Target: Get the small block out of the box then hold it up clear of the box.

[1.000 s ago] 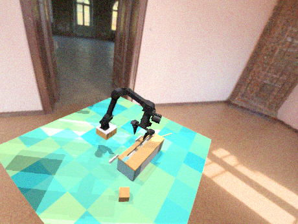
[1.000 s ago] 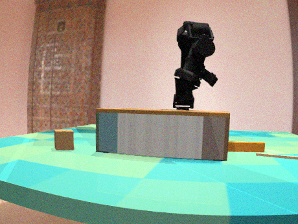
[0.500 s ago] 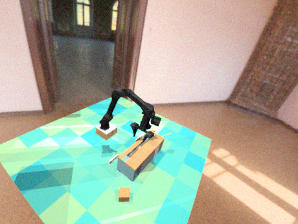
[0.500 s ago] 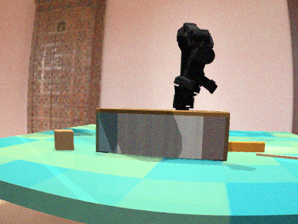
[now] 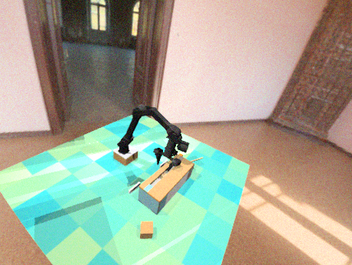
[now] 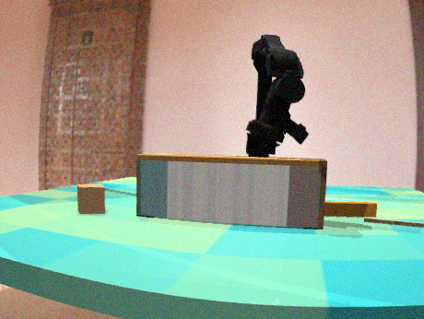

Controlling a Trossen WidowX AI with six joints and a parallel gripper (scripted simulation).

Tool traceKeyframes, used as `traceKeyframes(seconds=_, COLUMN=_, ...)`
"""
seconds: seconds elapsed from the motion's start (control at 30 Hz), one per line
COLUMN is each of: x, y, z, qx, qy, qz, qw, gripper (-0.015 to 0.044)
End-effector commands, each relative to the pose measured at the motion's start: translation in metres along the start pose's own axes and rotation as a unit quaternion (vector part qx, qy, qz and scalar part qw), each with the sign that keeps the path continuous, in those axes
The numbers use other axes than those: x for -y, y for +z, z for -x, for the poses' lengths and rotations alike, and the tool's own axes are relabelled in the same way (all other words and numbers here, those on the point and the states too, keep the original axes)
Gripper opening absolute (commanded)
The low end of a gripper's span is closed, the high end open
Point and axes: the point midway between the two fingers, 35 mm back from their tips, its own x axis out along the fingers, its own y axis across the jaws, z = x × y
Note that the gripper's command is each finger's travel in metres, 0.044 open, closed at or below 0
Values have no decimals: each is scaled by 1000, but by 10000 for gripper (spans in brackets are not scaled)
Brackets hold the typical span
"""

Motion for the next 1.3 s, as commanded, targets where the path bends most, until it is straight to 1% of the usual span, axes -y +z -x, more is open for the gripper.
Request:
traceKeyframes(seconds=0.0, x=-1, y=2, z=-10, qx=-3, qy=4, qz=3, qw=1000, gripper=400)
traceKeyframes(seconds=0.27, x=-3, y=4, z=-21, qx=-3, qy=4, qz=3, qw=1000, gripper=400)
traceKeyframes(seconds=0.3, x=-2, y=3, z=-14, qx=0, qy=0, qz=0, qw=1000, gripper=400)
traceKeyframes(seconds=0.43, x=-2, y=1, z=-15, qx=0, qy=0, qz=0, qw=1000, gripper=400)
traceKeyframes(seconds=1.27, x=-1, y=-65, z=-38, qx=-4, qy=1, qz=1, qw=1000, gripper=400)
